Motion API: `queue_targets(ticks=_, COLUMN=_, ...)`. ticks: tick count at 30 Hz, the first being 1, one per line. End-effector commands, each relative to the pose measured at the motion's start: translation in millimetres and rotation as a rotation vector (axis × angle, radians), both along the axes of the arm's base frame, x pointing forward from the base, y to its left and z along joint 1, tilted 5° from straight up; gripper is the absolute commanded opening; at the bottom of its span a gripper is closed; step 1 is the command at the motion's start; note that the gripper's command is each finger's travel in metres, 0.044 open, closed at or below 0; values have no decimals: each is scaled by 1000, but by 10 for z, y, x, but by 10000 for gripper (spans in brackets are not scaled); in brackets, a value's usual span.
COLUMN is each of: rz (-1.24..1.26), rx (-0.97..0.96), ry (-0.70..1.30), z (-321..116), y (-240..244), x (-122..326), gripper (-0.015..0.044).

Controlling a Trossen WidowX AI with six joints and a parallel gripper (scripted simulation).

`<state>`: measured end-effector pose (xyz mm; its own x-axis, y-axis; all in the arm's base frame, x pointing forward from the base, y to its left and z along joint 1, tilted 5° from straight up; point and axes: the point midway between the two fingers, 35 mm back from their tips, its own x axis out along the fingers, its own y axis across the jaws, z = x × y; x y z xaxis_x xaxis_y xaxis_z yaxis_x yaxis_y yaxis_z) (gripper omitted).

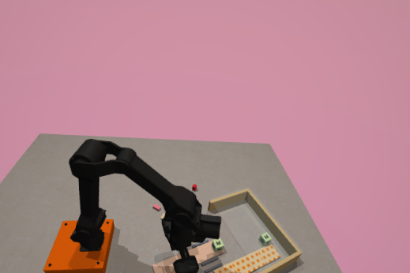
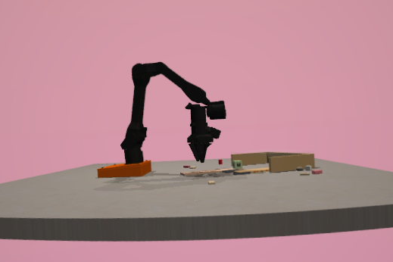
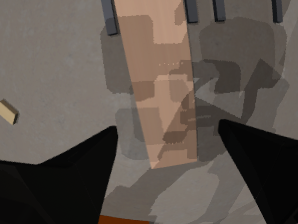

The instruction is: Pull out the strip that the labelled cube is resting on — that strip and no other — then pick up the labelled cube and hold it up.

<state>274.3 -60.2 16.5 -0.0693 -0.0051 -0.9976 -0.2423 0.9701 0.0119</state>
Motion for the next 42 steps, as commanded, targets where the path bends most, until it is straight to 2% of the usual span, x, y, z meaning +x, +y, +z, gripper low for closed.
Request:
queue_targets(ticks=1, rz=-6, rx=1, ry=-12, z=21, y=53, x=168, gripper=440)
queue_targets(ticks=42, rz=-6, rx=4, ry=-21, z=117, y=416, x=1212, gripper=440)
